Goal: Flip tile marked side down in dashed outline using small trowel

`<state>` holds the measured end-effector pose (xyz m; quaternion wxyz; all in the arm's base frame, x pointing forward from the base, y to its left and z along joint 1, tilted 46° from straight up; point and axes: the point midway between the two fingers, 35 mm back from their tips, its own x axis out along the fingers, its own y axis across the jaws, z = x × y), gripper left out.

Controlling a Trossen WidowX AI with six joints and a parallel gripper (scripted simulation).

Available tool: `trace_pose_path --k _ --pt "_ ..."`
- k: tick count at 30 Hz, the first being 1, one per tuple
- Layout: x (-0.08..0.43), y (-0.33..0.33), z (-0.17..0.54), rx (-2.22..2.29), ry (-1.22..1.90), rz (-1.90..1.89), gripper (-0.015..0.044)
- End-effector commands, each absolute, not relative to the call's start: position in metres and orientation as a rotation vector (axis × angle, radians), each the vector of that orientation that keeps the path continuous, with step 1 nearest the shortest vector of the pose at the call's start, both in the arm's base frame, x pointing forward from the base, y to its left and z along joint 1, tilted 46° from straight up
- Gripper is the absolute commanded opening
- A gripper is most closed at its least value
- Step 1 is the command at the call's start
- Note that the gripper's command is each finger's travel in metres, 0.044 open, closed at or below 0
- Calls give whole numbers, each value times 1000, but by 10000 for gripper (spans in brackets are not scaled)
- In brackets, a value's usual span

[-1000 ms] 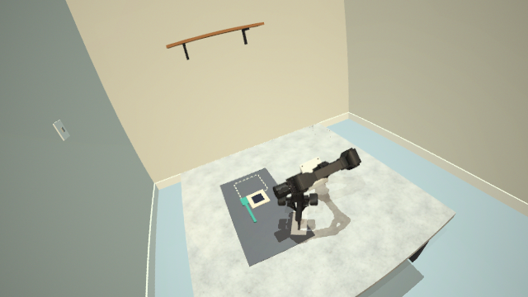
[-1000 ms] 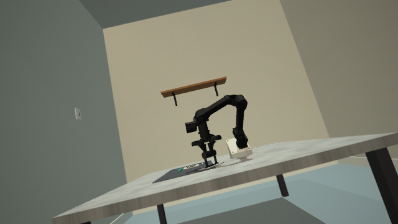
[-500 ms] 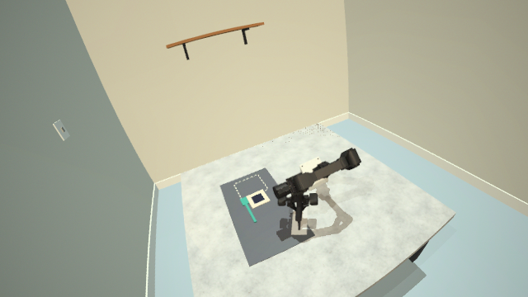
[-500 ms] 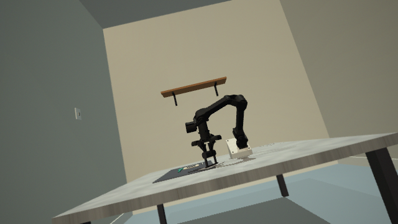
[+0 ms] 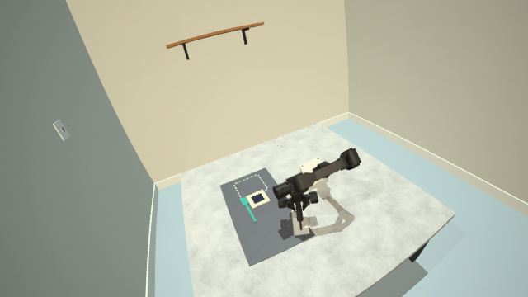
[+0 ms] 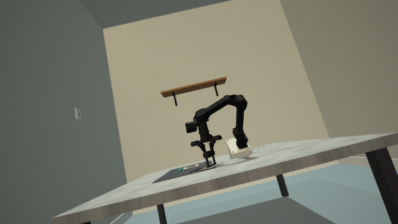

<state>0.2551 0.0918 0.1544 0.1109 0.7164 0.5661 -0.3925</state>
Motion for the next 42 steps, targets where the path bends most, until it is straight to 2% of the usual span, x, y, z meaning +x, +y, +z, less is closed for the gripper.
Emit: trace_pose_path --k 1,20,25,32,34,42 --pt "254 92 154 2096 1666 -1147 261" --pt "254 92 154 2096 1666 -1147 270" --pt "252 61 182 2094 1665 -1150 270" --pt "252 60 184 2095 1666 -1149 270" --pt "252 57 187 2101 1664 -1149 300" --pt "248 54 190 2035 1657 -1085 300"
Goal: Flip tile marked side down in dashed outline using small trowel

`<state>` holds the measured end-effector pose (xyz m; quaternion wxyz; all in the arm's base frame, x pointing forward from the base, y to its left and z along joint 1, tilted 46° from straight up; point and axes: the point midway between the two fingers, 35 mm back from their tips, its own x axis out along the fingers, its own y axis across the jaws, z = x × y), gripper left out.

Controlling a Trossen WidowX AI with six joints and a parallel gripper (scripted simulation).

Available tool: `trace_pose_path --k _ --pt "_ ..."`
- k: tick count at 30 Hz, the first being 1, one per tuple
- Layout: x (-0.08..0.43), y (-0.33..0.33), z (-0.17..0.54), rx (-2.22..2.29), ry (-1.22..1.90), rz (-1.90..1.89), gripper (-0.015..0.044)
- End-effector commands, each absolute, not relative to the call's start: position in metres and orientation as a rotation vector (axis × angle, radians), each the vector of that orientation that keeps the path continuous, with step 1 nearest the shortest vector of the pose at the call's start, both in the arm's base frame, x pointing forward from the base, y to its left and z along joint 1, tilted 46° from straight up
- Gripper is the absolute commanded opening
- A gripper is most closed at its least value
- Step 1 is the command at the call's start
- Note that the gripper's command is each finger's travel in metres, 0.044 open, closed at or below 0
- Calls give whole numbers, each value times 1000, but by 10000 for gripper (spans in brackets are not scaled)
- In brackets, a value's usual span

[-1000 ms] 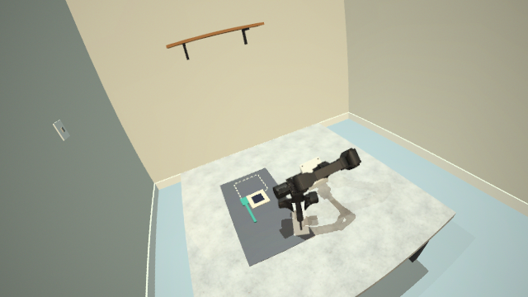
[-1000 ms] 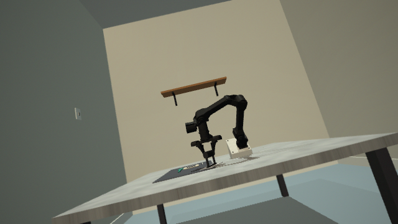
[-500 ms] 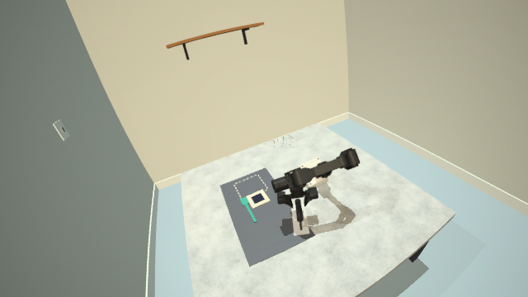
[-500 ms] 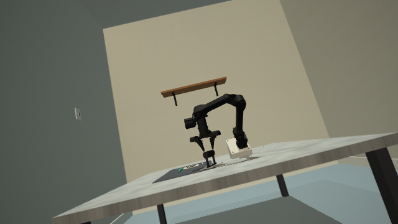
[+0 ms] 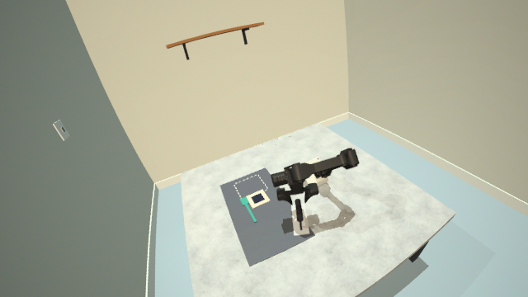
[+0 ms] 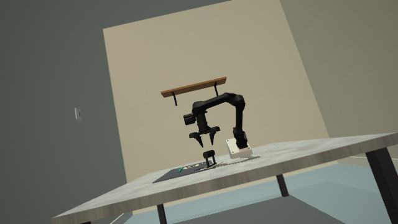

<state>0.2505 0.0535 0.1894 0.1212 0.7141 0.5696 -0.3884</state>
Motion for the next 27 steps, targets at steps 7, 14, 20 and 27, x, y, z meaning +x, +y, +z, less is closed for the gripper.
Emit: trace_pose_path --k 7,14,20,27 --pt "241 59 185 1848 1629 -913 300" --pt "235 63 180 1663 1592 -752 300" --pt "231 66 178 1502 1552 -611 300" --pt "229 70 176 1312 1494 -449 300"
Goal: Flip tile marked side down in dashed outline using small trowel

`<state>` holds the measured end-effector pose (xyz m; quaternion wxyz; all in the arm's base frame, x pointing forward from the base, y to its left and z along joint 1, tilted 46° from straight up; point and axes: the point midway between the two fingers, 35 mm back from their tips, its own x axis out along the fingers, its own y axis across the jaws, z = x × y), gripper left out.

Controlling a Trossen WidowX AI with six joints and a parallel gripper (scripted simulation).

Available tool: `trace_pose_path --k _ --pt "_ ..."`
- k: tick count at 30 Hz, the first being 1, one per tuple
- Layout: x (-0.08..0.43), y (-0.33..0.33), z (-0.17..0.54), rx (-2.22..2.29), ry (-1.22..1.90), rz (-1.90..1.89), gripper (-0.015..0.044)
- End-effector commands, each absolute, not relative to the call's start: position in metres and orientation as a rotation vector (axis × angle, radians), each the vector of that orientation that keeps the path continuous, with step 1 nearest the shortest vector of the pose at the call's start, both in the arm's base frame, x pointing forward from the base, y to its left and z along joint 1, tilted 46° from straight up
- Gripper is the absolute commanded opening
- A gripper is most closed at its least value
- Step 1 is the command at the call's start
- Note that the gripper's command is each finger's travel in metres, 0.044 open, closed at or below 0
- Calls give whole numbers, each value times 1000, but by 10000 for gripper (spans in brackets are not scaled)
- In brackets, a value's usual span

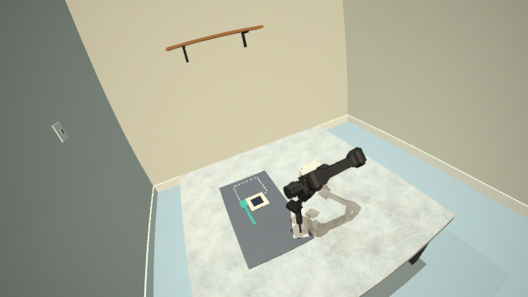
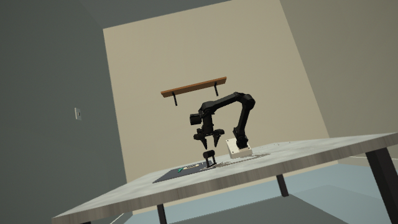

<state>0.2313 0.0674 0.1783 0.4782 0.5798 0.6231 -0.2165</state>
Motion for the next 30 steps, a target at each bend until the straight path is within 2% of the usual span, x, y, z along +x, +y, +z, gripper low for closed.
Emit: trace_pose_path --k 1,30 --pt "228 70 175 1284 1486 -427 300" --pt "216 82 168 446 1177 89 300"
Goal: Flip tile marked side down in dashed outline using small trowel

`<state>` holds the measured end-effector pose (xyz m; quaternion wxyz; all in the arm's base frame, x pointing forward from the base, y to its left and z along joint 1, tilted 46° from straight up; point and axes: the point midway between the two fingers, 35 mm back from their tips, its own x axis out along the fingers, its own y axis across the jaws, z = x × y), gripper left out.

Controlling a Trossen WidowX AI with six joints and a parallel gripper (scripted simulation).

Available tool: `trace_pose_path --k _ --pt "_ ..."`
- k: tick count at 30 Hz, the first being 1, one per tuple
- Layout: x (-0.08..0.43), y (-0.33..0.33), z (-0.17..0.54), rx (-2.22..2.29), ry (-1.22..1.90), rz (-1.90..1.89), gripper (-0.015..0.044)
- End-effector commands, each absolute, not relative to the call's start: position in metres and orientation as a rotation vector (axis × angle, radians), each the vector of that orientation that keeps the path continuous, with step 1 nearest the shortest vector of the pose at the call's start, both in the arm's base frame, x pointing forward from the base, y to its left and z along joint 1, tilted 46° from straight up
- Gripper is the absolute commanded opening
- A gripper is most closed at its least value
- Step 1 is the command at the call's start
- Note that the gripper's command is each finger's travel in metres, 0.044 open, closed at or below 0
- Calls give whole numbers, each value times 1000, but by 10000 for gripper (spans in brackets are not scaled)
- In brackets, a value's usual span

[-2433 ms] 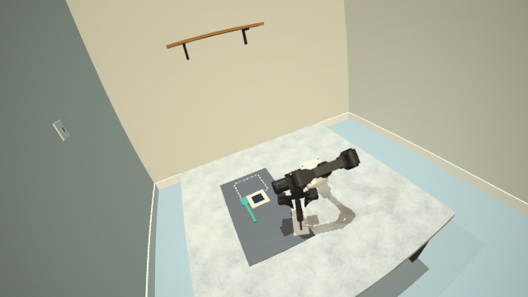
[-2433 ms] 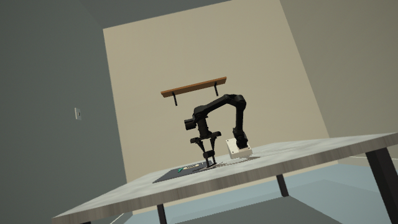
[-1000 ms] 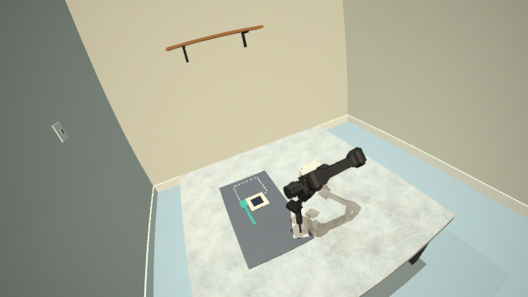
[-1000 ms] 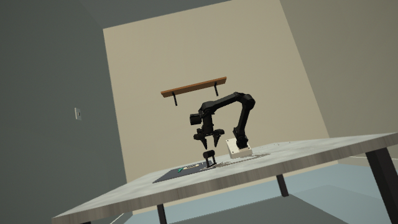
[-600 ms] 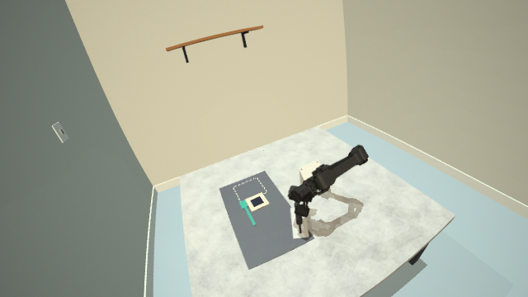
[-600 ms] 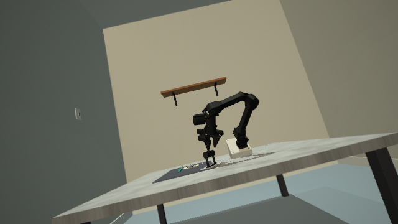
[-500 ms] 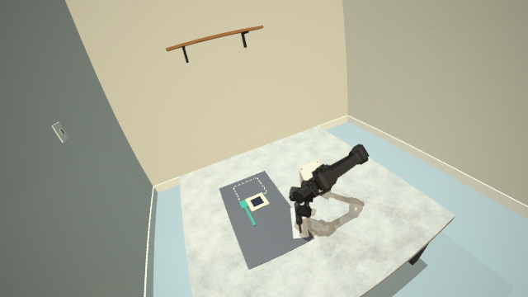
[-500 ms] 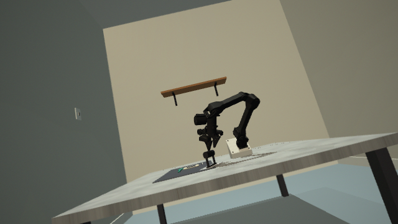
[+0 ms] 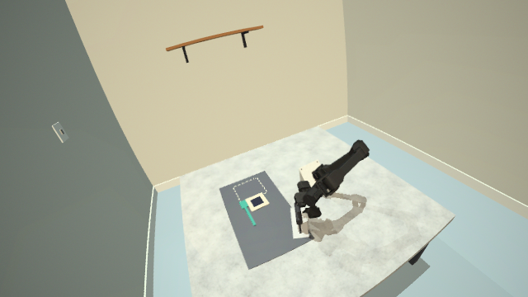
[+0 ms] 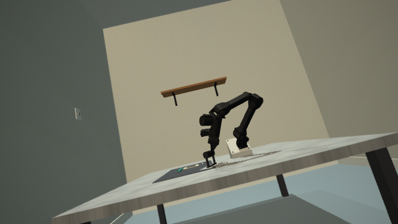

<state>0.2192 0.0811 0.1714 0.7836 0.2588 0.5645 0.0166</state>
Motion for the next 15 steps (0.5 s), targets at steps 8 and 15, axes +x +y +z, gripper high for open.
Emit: trace_pose_path --k 8,15 --pt "213 84 165 207 1069 195 300" --pt "211 85 164 -3 964 276 300"
